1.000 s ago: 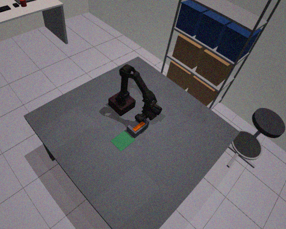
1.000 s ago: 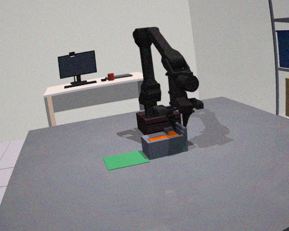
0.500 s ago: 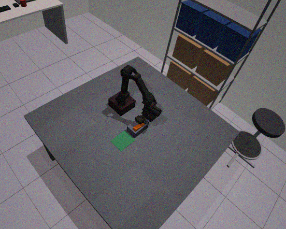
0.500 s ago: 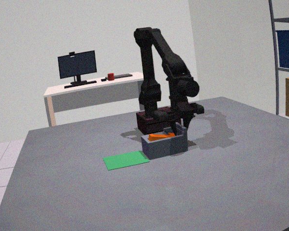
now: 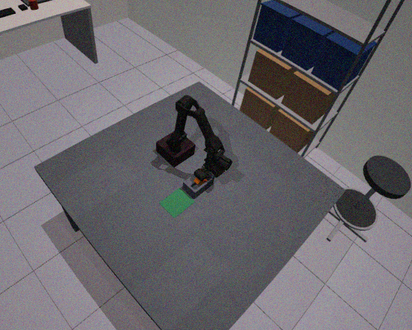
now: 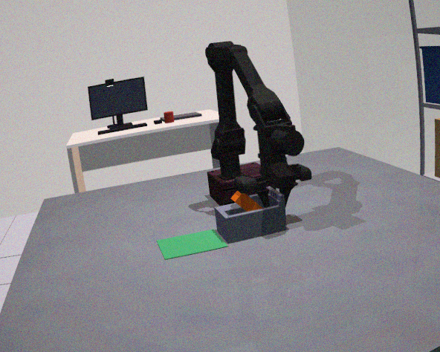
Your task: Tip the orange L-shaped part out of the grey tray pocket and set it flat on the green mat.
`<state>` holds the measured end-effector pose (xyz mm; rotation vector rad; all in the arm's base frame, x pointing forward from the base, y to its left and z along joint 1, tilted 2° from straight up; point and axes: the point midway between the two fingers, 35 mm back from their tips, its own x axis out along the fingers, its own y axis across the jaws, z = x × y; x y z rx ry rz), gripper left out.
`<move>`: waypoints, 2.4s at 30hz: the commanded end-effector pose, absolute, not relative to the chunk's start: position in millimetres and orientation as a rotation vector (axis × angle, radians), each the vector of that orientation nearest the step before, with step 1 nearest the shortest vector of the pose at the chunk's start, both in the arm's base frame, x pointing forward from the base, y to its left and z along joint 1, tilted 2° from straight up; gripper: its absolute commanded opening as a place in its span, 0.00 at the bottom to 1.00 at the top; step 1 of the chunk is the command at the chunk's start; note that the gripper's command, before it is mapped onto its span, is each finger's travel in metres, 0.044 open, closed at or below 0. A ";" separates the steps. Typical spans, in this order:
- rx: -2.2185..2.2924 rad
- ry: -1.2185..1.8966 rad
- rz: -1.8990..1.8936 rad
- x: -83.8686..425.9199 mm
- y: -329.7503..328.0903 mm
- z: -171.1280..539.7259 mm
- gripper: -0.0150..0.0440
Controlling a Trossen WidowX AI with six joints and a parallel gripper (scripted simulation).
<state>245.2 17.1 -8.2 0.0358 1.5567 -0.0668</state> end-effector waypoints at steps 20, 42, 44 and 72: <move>0.032 1.560 -0.067 244.7 28.7 3.1 0.56; 0.037 1.565 -0.069 243.0 19.5 96.3 0.56; 0.037 1.565 -0.069 243.0 19.5 96.3 0.56; 0.436 1.510 -0.467 247.8 -5.1 98.3 0.73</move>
